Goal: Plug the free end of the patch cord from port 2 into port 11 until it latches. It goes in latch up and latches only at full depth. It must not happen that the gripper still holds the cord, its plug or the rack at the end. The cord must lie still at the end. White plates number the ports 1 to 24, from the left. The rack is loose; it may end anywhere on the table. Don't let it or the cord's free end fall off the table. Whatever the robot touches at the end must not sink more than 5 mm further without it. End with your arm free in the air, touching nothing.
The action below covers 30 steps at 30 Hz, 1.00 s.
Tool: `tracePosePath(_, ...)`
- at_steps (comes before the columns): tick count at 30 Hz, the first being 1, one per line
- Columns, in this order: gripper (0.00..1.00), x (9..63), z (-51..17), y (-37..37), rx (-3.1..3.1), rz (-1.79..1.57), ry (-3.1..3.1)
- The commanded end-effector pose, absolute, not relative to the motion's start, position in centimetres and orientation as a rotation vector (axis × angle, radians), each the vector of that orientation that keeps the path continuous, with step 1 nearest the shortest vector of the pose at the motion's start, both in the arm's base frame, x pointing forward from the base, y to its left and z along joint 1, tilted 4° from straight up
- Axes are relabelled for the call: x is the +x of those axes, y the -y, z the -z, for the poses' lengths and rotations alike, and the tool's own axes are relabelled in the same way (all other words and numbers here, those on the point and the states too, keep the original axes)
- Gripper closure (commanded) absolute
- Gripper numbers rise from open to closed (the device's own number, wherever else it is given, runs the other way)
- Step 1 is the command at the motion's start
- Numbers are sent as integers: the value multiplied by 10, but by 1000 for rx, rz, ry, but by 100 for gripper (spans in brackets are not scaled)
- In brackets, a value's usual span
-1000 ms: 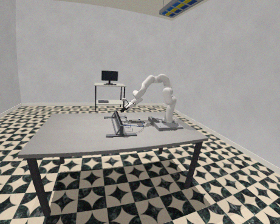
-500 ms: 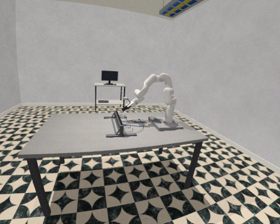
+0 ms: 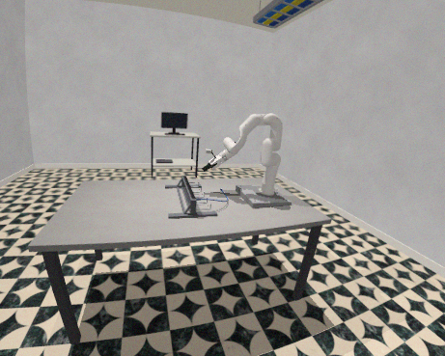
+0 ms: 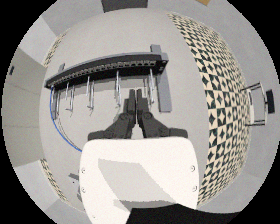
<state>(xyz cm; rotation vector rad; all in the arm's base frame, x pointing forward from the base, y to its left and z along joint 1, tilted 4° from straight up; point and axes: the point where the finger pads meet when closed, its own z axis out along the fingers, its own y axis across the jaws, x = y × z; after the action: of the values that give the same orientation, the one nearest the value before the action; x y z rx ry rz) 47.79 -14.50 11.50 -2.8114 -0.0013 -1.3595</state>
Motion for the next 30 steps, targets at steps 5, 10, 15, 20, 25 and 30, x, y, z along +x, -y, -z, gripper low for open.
tracePosePath(5,100,451,-142,146,-2773,1353,20)
tracePosePath(10,100,449,-144,146,-2773,1353,20)
tracePosePath(15,100,449,-143,146,-2773,1352,22)
tracePosePath(20,100,448,-142,144,-2781,1328,93)
tracePosePath(25,100,443,-135,135,-2797,1242,322)
tracePosePath(30,100,437,-128,129,-2798,1163,510)
